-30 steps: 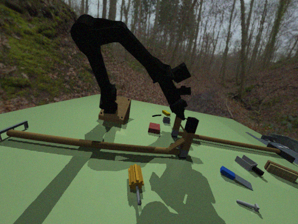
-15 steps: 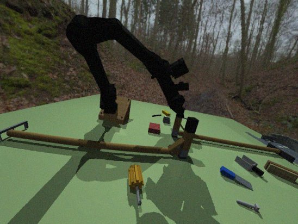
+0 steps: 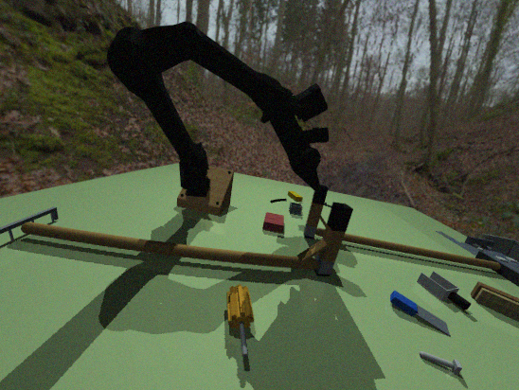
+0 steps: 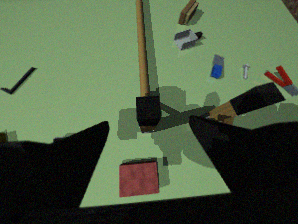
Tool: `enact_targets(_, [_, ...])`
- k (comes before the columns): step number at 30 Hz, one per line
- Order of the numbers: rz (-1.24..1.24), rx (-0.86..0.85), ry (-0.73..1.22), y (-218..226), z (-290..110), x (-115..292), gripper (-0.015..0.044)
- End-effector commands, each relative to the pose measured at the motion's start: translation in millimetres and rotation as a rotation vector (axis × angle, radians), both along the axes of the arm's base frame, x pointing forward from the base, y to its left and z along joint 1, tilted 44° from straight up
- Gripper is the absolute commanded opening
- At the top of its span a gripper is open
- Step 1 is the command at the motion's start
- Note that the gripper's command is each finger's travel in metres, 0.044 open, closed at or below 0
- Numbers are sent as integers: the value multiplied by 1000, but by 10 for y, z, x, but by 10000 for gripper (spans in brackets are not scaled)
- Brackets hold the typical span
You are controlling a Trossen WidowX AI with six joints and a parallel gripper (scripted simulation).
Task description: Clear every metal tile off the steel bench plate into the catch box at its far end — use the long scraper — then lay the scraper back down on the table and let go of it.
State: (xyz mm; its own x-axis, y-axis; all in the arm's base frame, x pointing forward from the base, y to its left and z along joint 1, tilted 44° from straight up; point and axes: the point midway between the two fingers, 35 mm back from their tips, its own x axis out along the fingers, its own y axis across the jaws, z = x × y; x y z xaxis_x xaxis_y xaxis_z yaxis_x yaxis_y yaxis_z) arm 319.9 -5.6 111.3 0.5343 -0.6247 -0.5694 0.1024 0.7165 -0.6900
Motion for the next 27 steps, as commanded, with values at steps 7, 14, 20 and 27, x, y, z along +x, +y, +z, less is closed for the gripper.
enact_targets(7, [101,-26,-78,321,279,82,440])
enact_targets(14, [191,-44,-148,613,524,127,440])
enact_targets(20, [264,-56,-208,861,739,129,440])
enact_targets(27, [342,-63,-278,1141,994,89,440])
